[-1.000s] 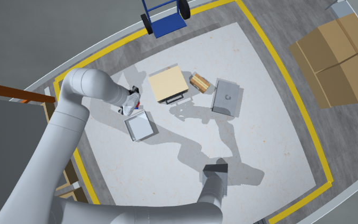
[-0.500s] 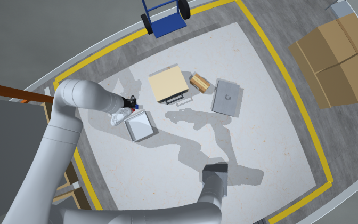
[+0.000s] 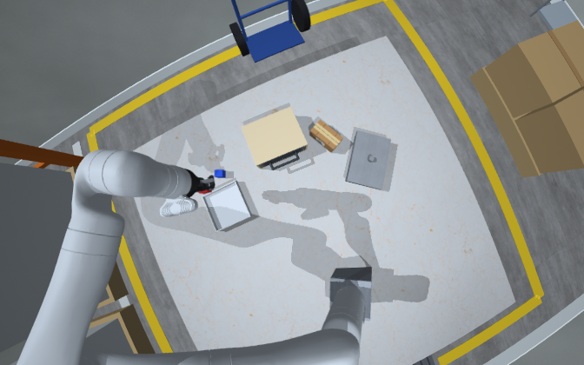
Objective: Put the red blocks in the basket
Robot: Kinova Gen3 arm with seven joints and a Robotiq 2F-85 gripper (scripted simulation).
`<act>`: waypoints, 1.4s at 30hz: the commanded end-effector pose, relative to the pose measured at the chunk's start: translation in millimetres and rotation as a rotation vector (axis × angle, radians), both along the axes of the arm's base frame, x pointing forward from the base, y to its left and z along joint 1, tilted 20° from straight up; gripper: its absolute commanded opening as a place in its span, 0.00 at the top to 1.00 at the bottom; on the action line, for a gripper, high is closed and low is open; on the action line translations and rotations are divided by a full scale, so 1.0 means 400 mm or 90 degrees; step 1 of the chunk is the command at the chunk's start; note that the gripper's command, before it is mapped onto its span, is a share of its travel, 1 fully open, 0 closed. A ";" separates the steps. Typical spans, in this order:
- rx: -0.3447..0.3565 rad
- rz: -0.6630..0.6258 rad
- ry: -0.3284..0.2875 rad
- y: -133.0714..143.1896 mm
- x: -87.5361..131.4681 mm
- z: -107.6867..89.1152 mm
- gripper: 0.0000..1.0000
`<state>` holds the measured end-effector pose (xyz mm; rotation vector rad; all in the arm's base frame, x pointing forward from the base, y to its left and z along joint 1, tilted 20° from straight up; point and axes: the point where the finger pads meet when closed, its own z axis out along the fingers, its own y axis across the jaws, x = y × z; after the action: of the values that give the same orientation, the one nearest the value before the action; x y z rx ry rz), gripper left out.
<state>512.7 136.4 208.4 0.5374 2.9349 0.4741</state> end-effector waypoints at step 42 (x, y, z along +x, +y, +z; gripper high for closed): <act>0.065 -0.343 0.096 0.121 -0.051 0.040 0.90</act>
<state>492.3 185.1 223.3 1.3753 2.7343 0.5255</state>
